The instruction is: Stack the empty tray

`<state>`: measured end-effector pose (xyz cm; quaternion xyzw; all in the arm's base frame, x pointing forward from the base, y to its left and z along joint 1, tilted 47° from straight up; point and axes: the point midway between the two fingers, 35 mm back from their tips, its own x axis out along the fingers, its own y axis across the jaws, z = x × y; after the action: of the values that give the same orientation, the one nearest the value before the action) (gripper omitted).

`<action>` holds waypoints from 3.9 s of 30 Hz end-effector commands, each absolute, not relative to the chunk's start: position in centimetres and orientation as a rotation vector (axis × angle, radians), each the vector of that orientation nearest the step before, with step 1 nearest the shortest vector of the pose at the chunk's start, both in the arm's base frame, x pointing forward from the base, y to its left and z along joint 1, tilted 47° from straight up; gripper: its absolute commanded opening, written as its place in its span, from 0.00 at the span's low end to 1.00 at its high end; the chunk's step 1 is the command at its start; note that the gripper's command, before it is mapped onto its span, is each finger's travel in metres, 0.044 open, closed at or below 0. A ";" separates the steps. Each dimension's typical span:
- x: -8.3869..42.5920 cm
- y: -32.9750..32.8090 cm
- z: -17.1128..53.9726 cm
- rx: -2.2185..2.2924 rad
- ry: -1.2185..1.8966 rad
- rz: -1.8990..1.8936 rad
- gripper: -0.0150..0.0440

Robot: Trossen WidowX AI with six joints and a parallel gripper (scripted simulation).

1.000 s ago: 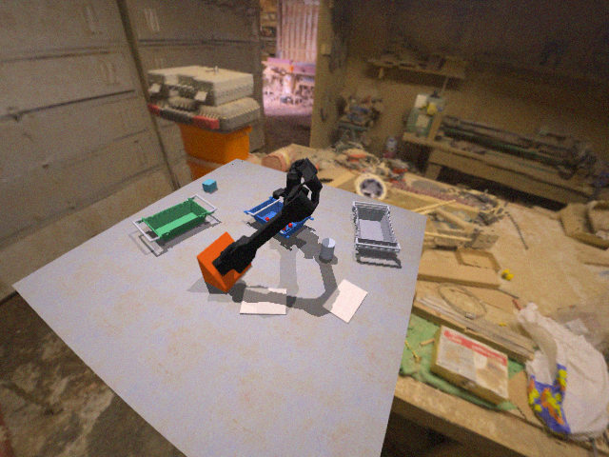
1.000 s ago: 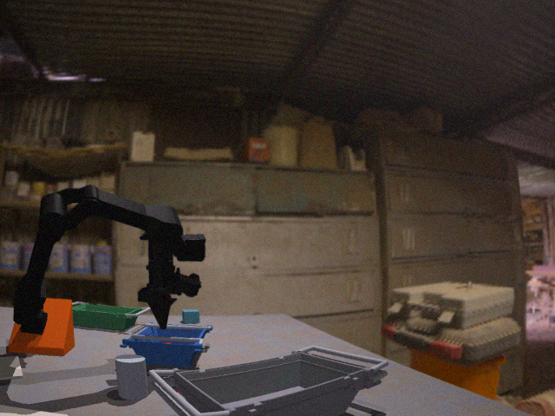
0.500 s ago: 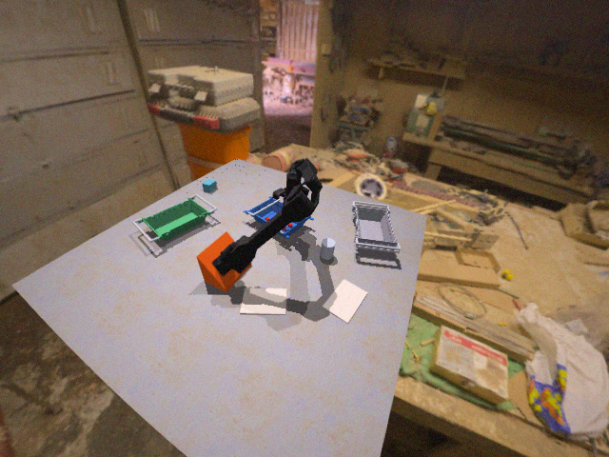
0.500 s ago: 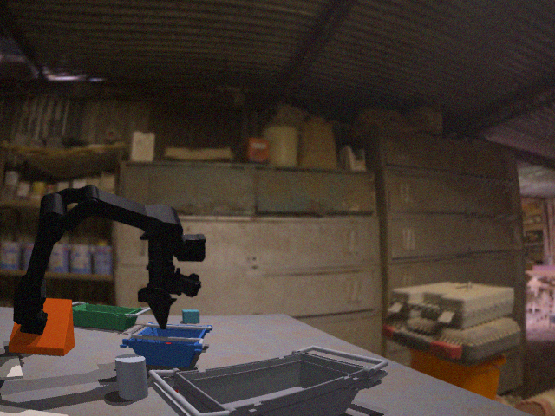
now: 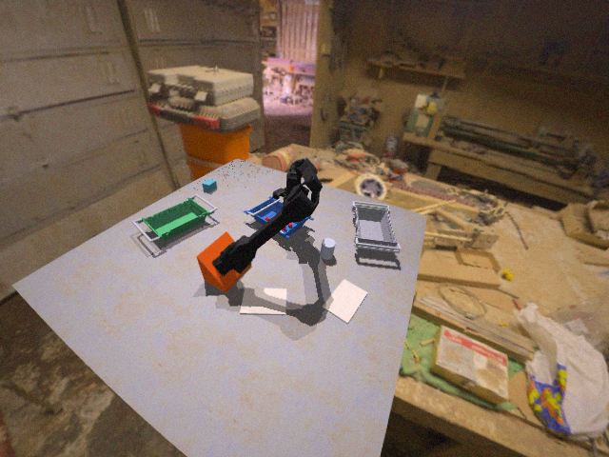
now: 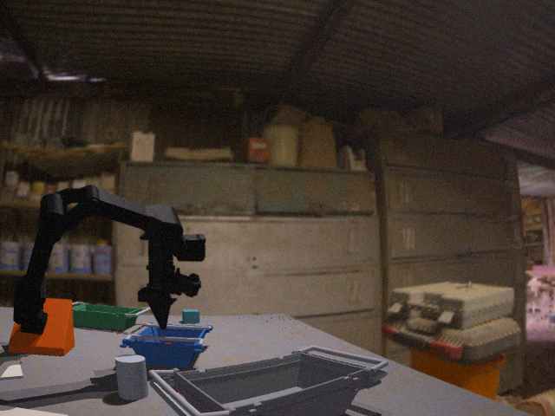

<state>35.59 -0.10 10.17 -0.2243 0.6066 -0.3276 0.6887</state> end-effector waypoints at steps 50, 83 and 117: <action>14.6 27.0 -14.1 -0.451 1.396 -0.680 1.00; 9.6 21.1 -23.7 -0.466 1.364 -0.726 1.00; 9.6 21.1 -23.7 -0.466 1.364 -0.726 0.47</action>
<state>9.55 21.24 -23.77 -0.2043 0.6113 -0.3248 0.6921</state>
